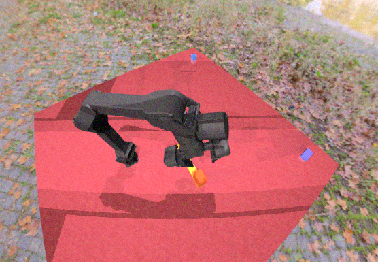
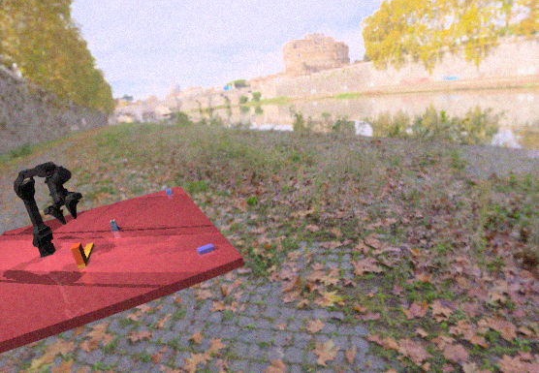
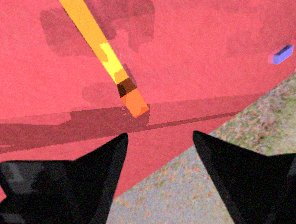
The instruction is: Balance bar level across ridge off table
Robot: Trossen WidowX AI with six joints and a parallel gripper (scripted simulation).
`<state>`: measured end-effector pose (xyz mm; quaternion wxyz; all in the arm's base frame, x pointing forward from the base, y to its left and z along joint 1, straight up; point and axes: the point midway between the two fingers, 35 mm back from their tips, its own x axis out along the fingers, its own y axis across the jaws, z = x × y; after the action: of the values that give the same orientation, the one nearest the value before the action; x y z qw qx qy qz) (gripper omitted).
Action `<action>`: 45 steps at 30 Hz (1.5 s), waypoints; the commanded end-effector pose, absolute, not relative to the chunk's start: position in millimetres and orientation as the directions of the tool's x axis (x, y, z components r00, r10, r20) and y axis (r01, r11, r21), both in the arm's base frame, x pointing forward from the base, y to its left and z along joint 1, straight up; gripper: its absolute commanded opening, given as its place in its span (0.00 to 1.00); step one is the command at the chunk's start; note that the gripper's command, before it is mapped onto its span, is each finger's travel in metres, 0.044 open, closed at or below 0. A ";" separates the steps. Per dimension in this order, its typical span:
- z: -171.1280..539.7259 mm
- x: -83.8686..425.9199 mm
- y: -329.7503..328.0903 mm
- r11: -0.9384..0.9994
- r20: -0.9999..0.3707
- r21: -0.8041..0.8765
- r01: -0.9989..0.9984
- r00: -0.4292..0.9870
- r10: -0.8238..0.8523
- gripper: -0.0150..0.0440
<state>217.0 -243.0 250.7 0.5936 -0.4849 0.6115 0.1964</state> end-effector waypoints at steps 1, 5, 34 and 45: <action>233.5 220.1 -227.4 0.346 -0.959 -0.220 -0.912 0.137 -0.248 0.79; 218.3 220.8 -212.0 0.227 -0.986 -0.117 -0.967 0.087 -0.141 0.79; 103.7 226.9 -200.2 0.081 -0.999 -0.025 -0.996 0.024 -0.021 0.79; 73.6 223.2 -196.9 0.081 -1.000 -0.025 -0.996 0.023 -0.021 0.79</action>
<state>222.1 -197.2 76.1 0.5196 -0.4871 0.5219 0.4695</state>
